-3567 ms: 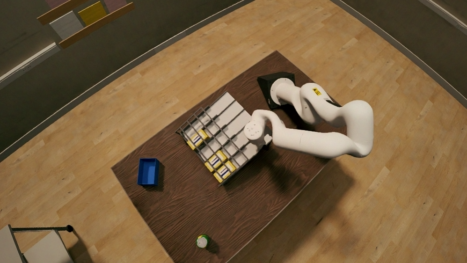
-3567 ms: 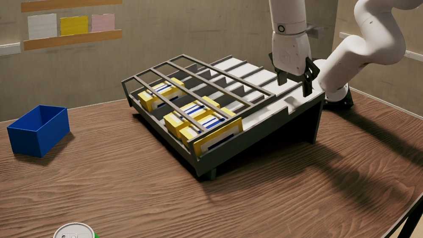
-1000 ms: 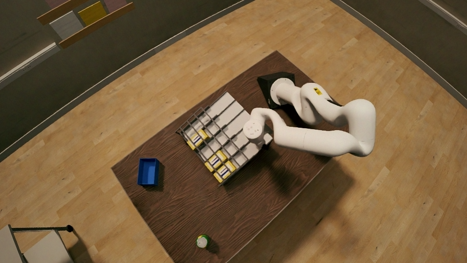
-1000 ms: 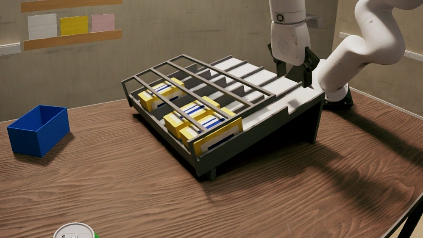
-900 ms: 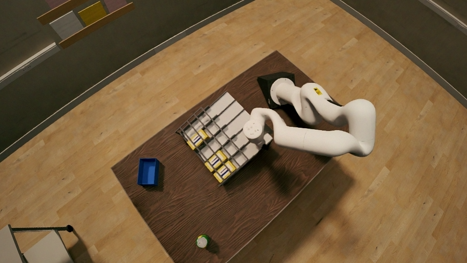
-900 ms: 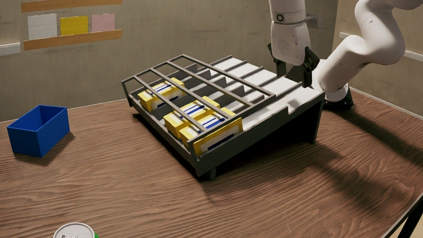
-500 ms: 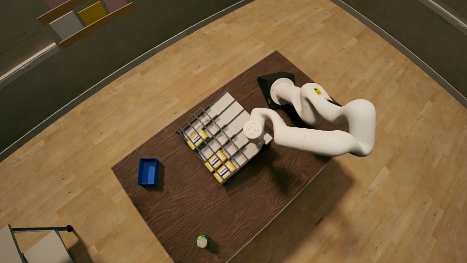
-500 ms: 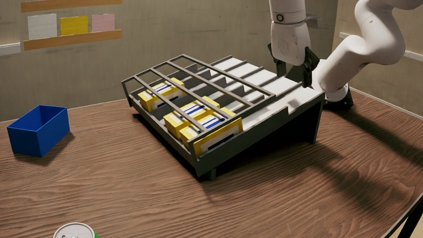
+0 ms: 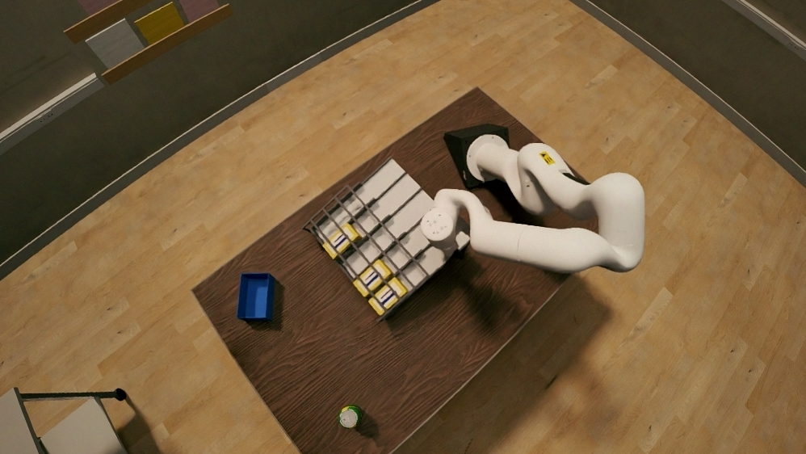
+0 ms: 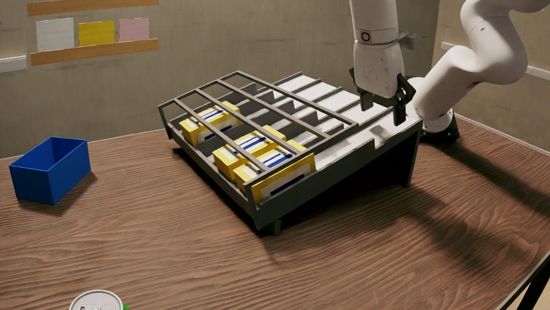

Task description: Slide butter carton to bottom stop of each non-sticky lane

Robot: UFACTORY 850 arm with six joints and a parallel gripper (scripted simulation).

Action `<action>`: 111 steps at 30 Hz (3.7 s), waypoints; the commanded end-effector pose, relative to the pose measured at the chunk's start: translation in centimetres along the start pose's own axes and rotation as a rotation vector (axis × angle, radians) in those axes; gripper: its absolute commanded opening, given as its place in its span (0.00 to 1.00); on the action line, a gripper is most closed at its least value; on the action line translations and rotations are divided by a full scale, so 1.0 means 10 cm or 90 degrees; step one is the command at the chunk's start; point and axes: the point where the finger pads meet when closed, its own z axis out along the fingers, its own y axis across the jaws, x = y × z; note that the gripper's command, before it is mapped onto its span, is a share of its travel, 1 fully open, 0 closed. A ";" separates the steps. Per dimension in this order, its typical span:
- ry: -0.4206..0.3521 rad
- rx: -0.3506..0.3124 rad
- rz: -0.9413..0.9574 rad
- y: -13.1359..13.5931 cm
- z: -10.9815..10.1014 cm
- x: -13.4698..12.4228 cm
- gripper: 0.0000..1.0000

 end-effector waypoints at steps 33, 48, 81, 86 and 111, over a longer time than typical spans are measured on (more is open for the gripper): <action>-0.001 0.000 -0.001 0.00 0.01 -0.01 0.00; -0.001 0.000 -0.001 0.00 0.01 -0.01 1.00; -0.001 0.000 -0.001 0.00 0.01 -0.01 1.00; -0.001 0.000 -0.001 0.00 0.01 -0.01 1.00; -0.182 0.000 -0.001 0.00 -0.93 0.15 1.00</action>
